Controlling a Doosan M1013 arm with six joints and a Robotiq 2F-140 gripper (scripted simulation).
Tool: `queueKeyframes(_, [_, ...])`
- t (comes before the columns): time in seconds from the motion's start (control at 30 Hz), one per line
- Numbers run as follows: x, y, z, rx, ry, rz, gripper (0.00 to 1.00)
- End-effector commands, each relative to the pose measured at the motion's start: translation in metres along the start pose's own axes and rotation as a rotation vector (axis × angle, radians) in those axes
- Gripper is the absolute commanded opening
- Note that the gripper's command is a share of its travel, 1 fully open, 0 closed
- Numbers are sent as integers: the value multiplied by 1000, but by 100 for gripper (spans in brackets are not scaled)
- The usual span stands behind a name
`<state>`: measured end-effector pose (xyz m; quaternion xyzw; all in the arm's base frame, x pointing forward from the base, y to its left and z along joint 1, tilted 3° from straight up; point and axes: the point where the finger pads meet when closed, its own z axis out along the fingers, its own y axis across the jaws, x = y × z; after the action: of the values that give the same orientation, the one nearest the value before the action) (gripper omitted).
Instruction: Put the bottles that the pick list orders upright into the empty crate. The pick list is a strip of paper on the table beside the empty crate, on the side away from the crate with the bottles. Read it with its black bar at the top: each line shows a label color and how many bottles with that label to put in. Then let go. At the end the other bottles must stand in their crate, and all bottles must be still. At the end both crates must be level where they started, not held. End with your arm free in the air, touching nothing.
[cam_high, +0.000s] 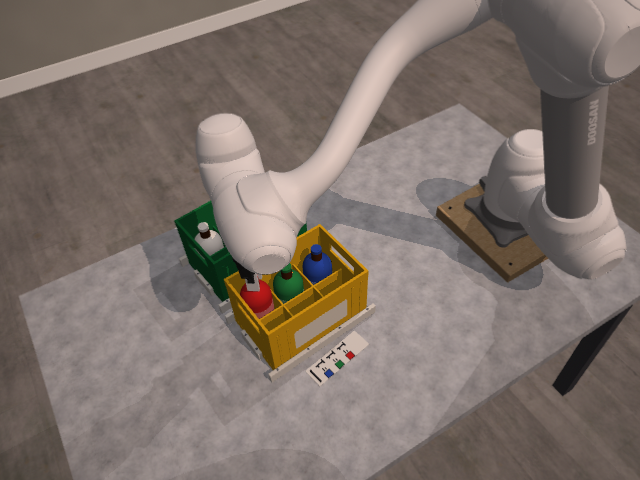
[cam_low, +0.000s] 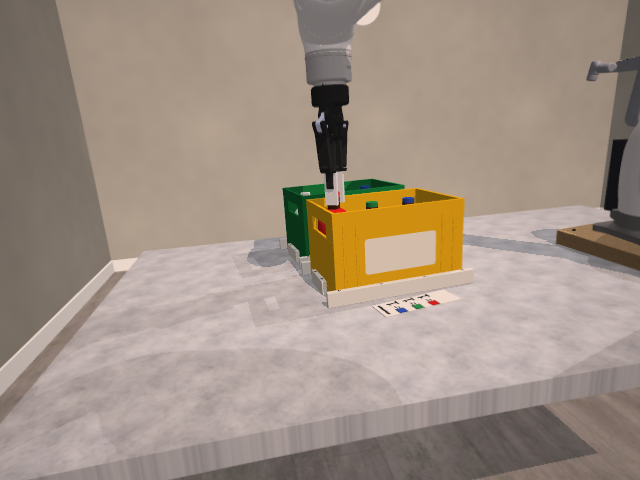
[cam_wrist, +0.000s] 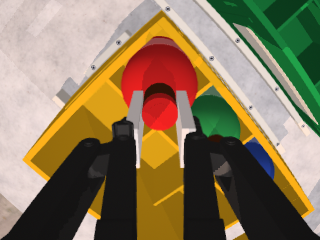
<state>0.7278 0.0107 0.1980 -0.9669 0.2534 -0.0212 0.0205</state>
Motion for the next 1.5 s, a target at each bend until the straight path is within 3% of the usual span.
queueKeyframes(0.0, [0, 0, 0, 0, 0, 0, 0])
queueKeyframes(1.47, [0, 0, 19, 0, 0, 0, 0])
